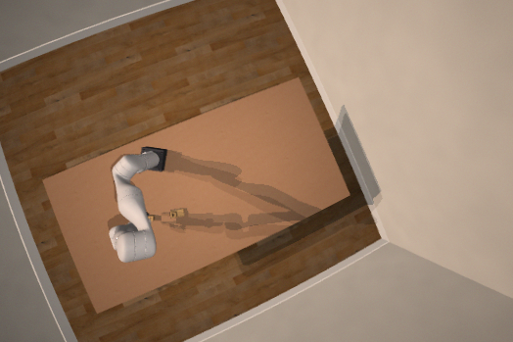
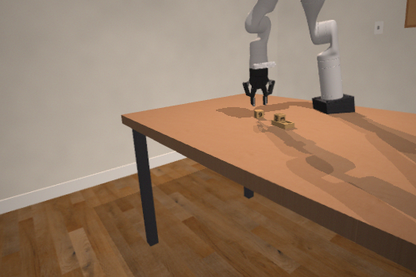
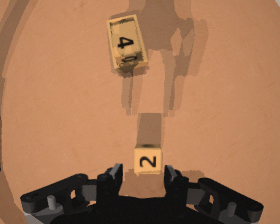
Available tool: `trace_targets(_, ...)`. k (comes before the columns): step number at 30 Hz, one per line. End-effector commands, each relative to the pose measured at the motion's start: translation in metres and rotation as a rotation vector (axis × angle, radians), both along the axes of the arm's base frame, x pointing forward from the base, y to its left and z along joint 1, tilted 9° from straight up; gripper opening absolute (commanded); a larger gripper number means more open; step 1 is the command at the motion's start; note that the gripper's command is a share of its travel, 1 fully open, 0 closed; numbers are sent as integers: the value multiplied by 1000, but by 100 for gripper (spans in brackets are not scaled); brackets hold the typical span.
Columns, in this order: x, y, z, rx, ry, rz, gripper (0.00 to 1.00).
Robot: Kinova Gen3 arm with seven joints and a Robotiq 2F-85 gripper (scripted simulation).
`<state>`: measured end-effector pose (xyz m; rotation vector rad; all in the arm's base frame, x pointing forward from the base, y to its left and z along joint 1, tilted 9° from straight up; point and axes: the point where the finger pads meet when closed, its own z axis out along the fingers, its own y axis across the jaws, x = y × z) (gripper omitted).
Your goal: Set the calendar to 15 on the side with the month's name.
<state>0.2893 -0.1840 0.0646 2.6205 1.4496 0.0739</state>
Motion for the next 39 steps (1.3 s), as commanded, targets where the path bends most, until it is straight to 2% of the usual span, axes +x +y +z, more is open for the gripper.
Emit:
trace_targets(1, 7, 5, 8, 1, -16, 14, 48)
trace_targets(17, 2, 8, 46, 1, -16, 14, 48)
trace_targets(30, 1, 9, 52, 1, -16, 14, 48)
trace_targets(31, 1, 9, 52, 1, -16, 14, 100)
trace_targets(39, 1, 9, 52, 1, -16, 14, 100)
